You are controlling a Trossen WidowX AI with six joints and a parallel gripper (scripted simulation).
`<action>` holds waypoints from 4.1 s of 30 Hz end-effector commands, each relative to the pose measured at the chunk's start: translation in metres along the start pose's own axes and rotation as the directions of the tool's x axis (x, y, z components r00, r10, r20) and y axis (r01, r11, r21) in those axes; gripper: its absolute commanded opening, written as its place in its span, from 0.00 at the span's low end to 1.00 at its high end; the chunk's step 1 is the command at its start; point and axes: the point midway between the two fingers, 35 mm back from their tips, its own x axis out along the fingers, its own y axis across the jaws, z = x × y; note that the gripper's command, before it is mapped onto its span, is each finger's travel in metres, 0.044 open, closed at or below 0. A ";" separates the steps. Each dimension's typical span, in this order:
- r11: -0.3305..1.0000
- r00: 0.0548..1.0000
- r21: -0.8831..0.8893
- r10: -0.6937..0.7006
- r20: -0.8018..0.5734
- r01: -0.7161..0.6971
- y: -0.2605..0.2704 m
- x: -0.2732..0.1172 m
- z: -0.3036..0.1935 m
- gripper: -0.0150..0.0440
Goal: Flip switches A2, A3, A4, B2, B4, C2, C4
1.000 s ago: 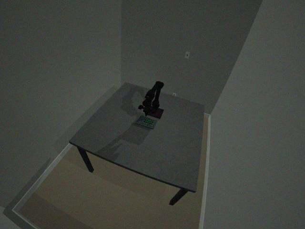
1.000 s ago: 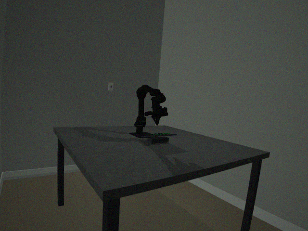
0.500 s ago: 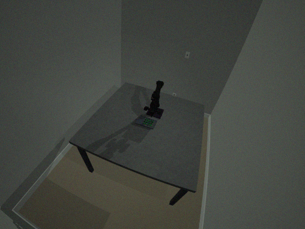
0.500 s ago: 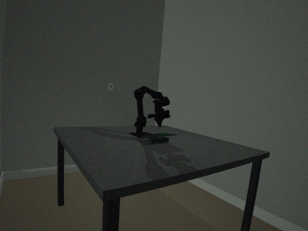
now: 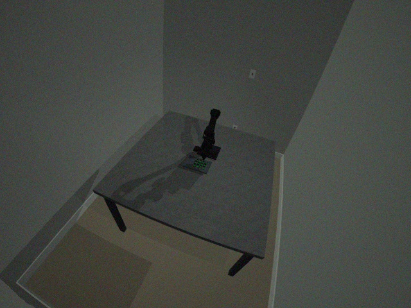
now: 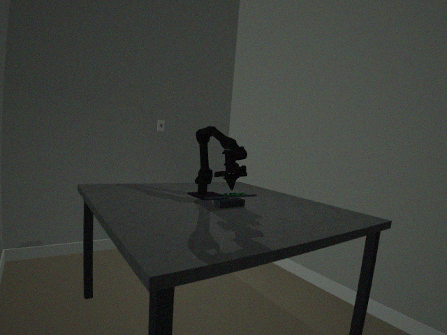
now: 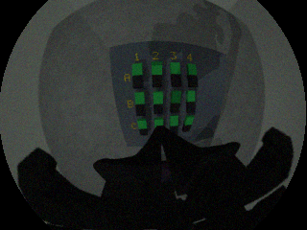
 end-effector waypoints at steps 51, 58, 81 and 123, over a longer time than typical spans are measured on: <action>1.000 1.000 0.003 -0.005 -0.008 0.005 -0.001 0.018 -0.002 0.25; 1.000 1.000 0.003 -0.005 -0.008 0.005 -0.001 0.019 -0.002 0.25; 1.000 1.000 0.003 -0.005 -0.008 0.005 -0.001 0.022 -0.002 0.25; 1.000 1.000 0.002 -0.010 -0.008 0.010 -0.054 0.002 -0.002 0.25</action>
